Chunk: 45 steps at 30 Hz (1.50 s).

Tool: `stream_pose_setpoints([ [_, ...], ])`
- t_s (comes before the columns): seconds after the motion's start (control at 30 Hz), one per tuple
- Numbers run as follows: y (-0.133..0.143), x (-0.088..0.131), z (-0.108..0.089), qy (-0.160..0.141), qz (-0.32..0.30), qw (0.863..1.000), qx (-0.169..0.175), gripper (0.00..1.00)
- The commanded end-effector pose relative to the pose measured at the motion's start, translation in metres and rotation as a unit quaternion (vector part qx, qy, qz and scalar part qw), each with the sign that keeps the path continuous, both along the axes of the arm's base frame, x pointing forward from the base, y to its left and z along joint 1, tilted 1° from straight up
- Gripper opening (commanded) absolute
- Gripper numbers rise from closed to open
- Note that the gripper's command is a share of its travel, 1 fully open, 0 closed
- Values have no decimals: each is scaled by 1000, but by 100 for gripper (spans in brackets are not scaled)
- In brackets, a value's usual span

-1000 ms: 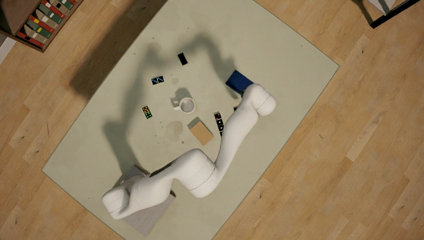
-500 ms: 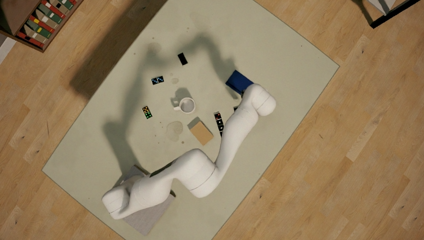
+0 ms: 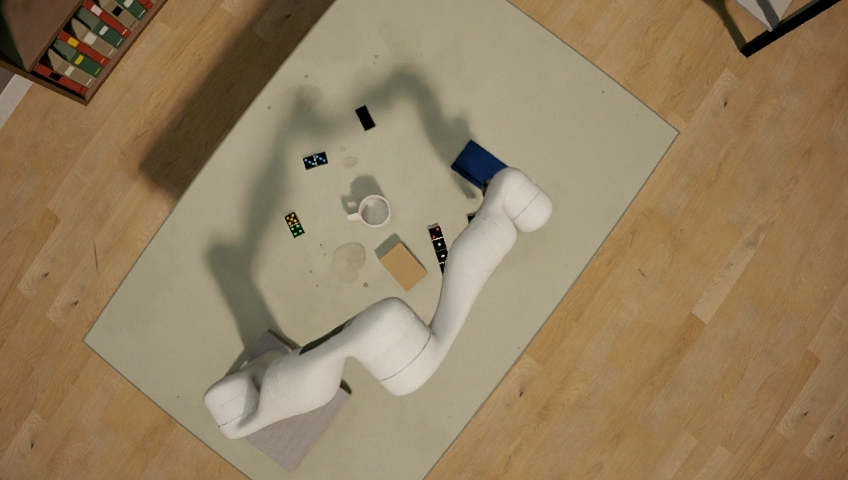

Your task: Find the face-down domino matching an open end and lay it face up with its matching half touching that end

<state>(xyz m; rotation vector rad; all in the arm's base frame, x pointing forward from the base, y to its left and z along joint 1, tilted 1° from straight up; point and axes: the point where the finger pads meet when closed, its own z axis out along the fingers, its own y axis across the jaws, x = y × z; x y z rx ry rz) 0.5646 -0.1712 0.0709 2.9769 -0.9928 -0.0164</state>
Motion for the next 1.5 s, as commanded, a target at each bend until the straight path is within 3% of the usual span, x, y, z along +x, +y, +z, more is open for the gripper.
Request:
stream_pose_setpoints([
  [0.0,0,1,1,-1,0,1000,0,49],
  [0.6,0,1,-7,-1,0,1000,0,49],
  [1.47,-1,1,-54,-1,0,1000,0,49],
])
